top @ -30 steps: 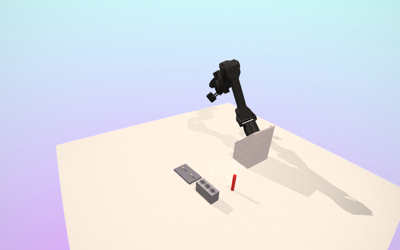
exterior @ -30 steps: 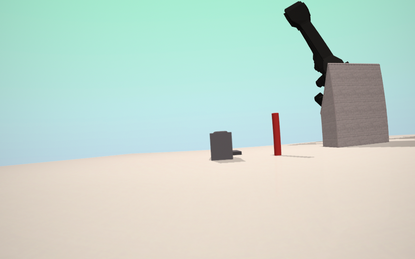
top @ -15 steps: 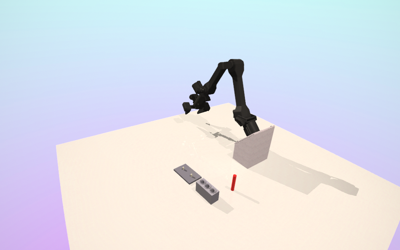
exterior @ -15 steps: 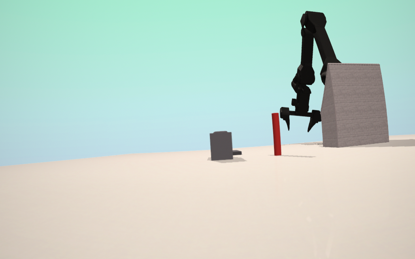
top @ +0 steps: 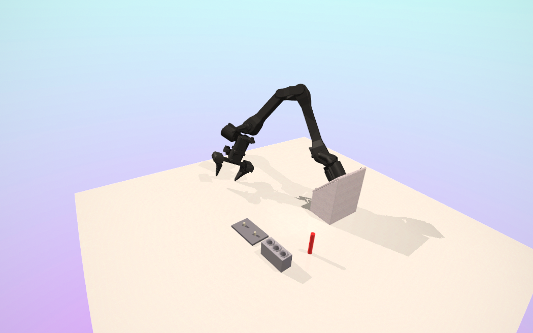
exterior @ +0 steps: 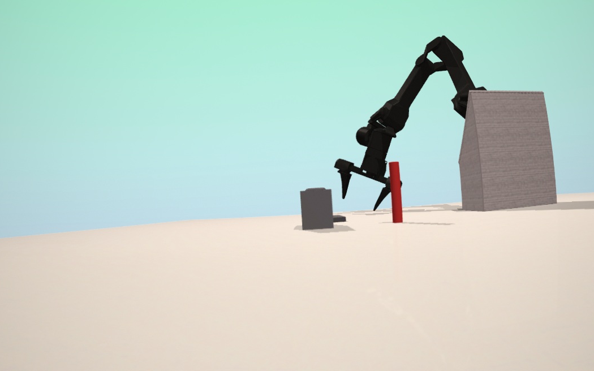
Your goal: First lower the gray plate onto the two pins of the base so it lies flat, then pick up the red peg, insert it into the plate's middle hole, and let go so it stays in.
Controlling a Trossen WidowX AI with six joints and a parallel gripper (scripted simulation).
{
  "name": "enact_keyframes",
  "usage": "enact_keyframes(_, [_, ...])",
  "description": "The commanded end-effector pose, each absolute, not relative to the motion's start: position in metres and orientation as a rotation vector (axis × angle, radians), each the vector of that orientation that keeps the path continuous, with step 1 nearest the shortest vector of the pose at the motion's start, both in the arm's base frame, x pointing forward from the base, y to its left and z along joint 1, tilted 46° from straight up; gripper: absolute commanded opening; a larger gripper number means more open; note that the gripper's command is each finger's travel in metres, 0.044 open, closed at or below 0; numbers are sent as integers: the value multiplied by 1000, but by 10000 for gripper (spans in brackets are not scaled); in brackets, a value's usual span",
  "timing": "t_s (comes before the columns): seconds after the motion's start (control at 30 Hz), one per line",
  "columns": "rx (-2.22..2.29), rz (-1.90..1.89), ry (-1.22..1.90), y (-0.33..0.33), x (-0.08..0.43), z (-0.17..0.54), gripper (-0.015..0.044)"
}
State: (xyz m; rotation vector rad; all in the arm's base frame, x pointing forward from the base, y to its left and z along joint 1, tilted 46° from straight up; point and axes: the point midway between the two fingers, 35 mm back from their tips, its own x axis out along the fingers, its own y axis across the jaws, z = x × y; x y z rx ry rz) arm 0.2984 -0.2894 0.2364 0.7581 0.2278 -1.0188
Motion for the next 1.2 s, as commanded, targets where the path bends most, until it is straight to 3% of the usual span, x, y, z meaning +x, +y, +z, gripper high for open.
enact_keyframes(0.0, [846, -986, 336, -247, 340, 207, 440])
enact_keyframes(0.47, [940, -1012, 746, -88, 399, 98, 440])
enact_keyframes(0.73, [815, -1164, 876, 21, 387, 39, 440])
enact_keyframes(1.0, [560, -1287, 735, 129, 340, -15, 440])
enact_keyframes(1.17, [508, -1282, 678, 150, 328, -26, 440])
